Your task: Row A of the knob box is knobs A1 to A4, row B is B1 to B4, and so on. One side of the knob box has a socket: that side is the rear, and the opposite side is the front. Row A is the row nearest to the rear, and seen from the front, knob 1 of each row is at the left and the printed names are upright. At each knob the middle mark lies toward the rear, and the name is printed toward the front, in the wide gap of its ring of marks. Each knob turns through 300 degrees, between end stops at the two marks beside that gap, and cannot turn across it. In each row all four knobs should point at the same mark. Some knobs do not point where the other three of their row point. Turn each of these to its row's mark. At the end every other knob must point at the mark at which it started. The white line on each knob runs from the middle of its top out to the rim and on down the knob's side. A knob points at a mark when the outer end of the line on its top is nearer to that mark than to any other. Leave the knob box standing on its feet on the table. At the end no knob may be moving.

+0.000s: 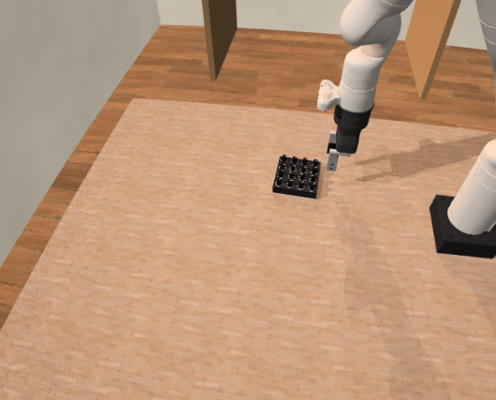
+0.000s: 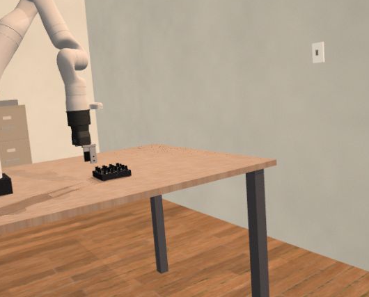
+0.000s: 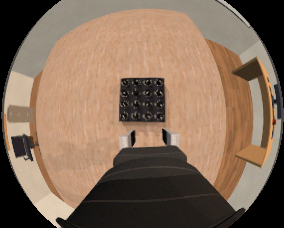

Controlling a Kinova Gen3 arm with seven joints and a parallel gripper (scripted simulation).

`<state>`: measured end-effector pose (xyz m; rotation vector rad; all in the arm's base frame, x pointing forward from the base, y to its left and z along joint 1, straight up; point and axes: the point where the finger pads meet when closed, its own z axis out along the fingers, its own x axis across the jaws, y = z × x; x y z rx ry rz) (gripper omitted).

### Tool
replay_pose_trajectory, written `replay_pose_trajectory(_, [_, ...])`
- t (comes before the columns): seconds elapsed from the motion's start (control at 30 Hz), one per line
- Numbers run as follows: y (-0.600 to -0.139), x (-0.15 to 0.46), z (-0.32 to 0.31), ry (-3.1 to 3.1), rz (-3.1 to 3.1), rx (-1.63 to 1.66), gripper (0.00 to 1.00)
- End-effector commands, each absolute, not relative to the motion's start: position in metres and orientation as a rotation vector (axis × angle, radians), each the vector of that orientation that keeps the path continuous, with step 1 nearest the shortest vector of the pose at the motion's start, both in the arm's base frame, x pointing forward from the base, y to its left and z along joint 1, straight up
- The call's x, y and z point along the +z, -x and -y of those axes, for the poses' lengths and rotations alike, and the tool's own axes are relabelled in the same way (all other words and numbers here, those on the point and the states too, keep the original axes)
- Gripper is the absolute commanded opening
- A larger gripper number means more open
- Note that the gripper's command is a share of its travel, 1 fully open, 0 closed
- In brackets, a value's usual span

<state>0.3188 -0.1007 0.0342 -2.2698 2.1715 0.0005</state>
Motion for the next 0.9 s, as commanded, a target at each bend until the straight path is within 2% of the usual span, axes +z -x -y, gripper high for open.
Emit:
replay_pose_trajectory(0.0, [-0.3138, 0.0356, 0.1006, 2.261, -2.175, 0.001, 1.0])
replay_pose_trajectory(0.87, [-0.3057, 0.0356, 0.1005, 2.261, -2.175, 0.001, 1.0])
